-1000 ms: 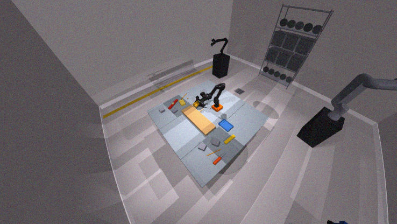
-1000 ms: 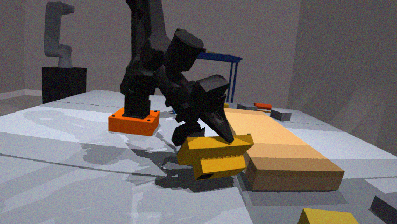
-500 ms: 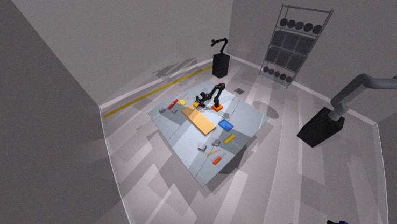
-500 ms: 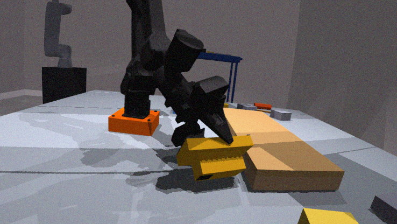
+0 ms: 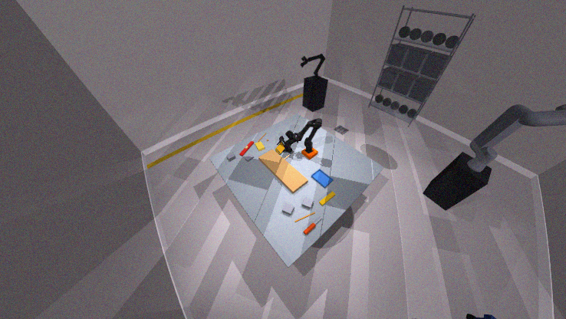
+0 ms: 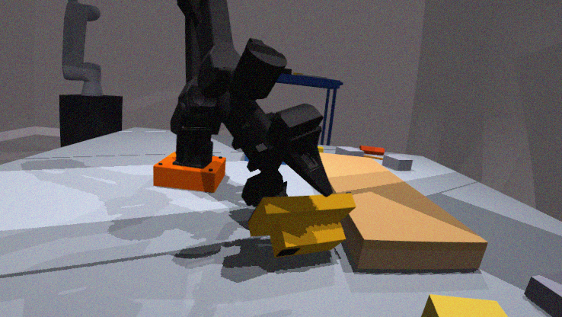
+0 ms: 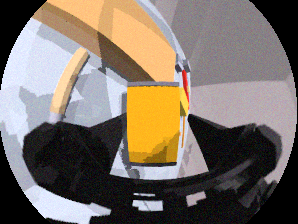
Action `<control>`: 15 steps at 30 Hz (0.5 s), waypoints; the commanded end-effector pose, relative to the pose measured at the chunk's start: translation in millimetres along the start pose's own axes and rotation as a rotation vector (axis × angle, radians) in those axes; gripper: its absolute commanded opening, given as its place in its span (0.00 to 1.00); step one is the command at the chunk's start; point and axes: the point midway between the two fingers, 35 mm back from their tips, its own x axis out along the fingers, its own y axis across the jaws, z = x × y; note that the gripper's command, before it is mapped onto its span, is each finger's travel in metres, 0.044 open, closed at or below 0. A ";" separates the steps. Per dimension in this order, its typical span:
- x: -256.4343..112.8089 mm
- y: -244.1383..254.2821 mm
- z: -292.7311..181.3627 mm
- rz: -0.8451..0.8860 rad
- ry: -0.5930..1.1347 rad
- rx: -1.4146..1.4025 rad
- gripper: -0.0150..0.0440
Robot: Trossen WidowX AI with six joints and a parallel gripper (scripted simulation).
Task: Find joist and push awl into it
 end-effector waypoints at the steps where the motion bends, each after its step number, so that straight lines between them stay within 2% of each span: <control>1: -2.7 -0.1 0.6 0.001 -0.004 -0.003 1.00; 15: -10.3 -0.3 0.5 0.002 -0.003 -0.003 1.00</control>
